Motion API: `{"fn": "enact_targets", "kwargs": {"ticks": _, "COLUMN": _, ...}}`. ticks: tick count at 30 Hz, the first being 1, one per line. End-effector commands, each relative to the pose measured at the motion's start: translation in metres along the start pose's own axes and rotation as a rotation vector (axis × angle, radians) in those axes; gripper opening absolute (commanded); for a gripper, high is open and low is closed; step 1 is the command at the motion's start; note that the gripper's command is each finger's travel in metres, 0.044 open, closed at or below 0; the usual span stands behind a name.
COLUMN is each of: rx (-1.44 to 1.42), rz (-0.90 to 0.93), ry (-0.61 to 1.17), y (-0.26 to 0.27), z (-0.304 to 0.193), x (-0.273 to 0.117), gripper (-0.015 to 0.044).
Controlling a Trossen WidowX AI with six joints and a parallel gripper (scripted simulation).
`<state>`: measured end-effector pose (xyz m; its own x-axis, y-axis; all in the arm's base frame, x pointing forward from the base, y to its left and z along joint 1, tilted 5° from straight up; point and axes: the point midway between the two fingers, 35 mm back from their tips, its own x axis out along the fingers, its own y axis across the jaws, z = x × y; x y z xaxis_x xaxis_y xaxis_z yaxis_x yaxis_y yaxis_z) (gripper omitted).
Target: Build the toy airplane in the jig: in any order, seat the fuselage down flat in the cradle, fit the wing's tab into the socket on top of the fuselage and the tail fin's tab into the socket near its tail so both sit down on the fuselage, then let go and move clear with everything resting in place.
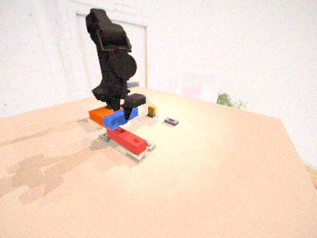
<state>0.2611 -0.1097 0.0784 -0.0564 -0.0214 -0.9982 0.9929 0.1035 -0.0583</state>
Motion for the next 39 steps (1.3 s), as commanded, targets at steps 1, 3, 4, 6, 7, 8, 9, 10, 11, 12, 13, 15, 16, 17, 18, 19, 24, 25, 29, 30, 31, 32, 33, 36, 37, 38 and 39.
{"fn": "enact_targets", "kwargs": {"ticks": 1, "rx": 0.071, "rz": 0.002, "ry": -0.010, "y": -0.0097, "z": 0.0085, "x": 0.0010, "gripper": 0.0000}}
{"fn": "enact_targets", "kwargs": {"ticks": 3, "rx": 0.074, "rz": 0.002, "ry": -0.010, "y": -0.0100, "z": 0.0088, "x": 0.0011, "gripper": 0.0026}}
{"fn": "enact_targets", "kwargs": {"ticks": 4, "rx": 0.074, "rz": 0.002, "ry": -0.010, "y": -0.0100, "z": 0.0088, "x": 0.0011, "gripper": 0.0053}}
{"fn": "enact_targets", "kwargs": {"ticks": 6, "rx": 0.074, "rz": 0.002, "ry": -0.010, "y": -0.0100, "z": 0.0088, "x": 0.0011, "gripper": 0.0105}}
{"fn": "enact_targets", "kwargs": {"ticks": 7, "rx": 0.074, "rz": 0.002, "ry": -0.010, "y": -0.0100, "z": 0.0088, "x": 0.0011, "gripper": 0.0131}}
{"fn": "enact_targets", "kwargs": {"ticks": 8, "rx": 0.074, "rz": 0.002, "ry": -0.010, "y": -0.0102, "z": 0.0088, "x": 0.0011, "gripper": 0.0157}}
{"fn": "enact_targets", "kwargs": {"ticks": 9, "rx": 0.074, "rz": 0.002, "ry": -0.010, "y": -0.0102, "z": 0.0088, "x": 0.0011, "gripper": 0.0184}}
{"fn": "enact_targets", "kwargs": {"ticks": 10, "rx": 0.074, "rz": 0.002, "ry": -0.010, "y": -0.0102, "z": 0.0088, "x": 0.0011, "gripper": 0.0195}}
{"fn": "enact_targets", "kwargs": {"ticks": 11, "rx": 0.074, "rz": 0.002, "ry": -0.010, "y": -0.0102, "z": 0.0088, "x": 0.0011, "gripper": 0.0195}}
{"fn": "enact_targets", "kwargs": {"ticks": 12, "rx": 0.074, "rz": 0.002, "ry": -0.010, "y": -0.0102, "z": 0.0088, "x": 0.0011, "gripper": 0.0195}}
{"fn": "enact_targets", "kwargs": {"ticks": 13, "rx": 0.074, "rz": 0.002, "ry": -0.010, "y": -0.0102, "z": 0.0088, "x": 0.0011, "gripper": 0.0195}}
{"fn": "enact_targets", "kwargs": {"ticks": 15, "rx": 0.074, "rz": 0.002, "ry": -0.010, "y": -0.0102, "z": 0.0088, "x": 0.0011, "gripper": 0.0195}}
{"fn": "enact_targets", "kwargs": {"ticks": 16, "rx": 0.074, "rz": 0.002, "ry": -0.010, "y": -0.0102, "z": 0.0088, "x": 0.0011, "gripper": 0.0195}}
{"fn": "enact_targets", "kwargs": {"ticks": 17, "rx": 0.074, "rz": 0.002, "ry": -0.010, "y": -0.0102, "z": 0.0088, "x": 0.0011, "gripper": 0.0195}}
{"fn": "enact_targets", "kwargs": {"ticks": 18, "rx": 0.074, "rz": 0.002, "ry": -0.010, "y": -0.0102, "z": 0.0088, "x": 0.0011, "gripper": 0.0195}}
{"fn": "enact_targets", "kwargs": {"ticks": 19, "rx": 0.074, "rz": 0.002, "ry": -0.010, "y": -0.0102, "z": 0.0088, "x": 0.0011, "gripper": 0.0195}}
{"fn": "enact_targets", "kwargs": {"ticks": 24, "rx": 0.074, "rz": 0.002, "ry": -0.010, "y": -0.0102, "z": 0.0088, "x": 0.0011, "gripper": 0.0195}}
{"fn": "enact_targets", "kwargs": {"ticks": 25, "rx": 0.074, "rz": 0.002, "ry": -0.010, "y": -0.0102, "z": 0.0088, "x": 0.0011, "gripper": 0.0195}}
{"fn": "enact_targets", "kwargs": {"ticks": 29, "rx": 0.074, "rz": 0.002, "ry": -0.010, "y": -0.0102, "z": 0.0088, "x": 0.0011, "gripper": 0.0195}}
{"fn": "enact_targets", "kwargs": {"ticks": 30, "rx": 0.074, "rz": 0.002, "ry": -0.010, "y": -0.0102, "z": 0.0088, "x": 0.0011, "gripper": 0.0195}}
{"fn": "enact_targets", "kwargs": {"ticks": 31, "rx": 0.074, "rz": 0.002, "ry": -0.010, "y": -0.0102, "z": 0.0088, "x": 0.0011, "gripper": 0.0195}}
{"fn": "enact_targets", "kwargs": {"ticks": 32, "rx": 0.074, "rz": 0.002, "ry": -0.010, "y": -0.0102, "z": 0.0088, "x": 0.0011, "gripper": 0.0195}}
{"fn": "enact_targets", "kwargs": {"ticks": 33, "rx": 0.074, "rz": 0.002, "ry": -0.010, "y": -0.0102, "z": 0.0088, "x": 0.0011, "gripper": 0.0195}}
{"fn": "enact_targets", "kwargs": {"ticks": 36, "rx": 0.074, "rz": 0.002, "ry": -0.010, "y": -0.0104, "z": 0.0101, "x": 0.0006, "gripper": 0.0195}}
{"fn": "enact_targets", "kwargs": {"ticks": 37, "rx": 0.074, "rz": 0.002, "ry": -0.010, "y": -0.0104, "z": 0.0101, "x": 0.0006, "gripper": 0.0195}}
{"fn": "enact_targets", "kwargs": {"ticks": 38, "rx": 0.074, "rz": 0.002, "ry": -0.010, "y": -0.0104, "z": 0.0101, "x": 0.0008, "gripper": 0.0195}}
{"fn": "enact_targets", "kwargs": {"ticks": 39, "rx": 0.074, "rz": 0.002, "ry": -0.010, "y": -0.0103, "z": 0.0102, "x": 0.0016, "gripper": 0.0195}}
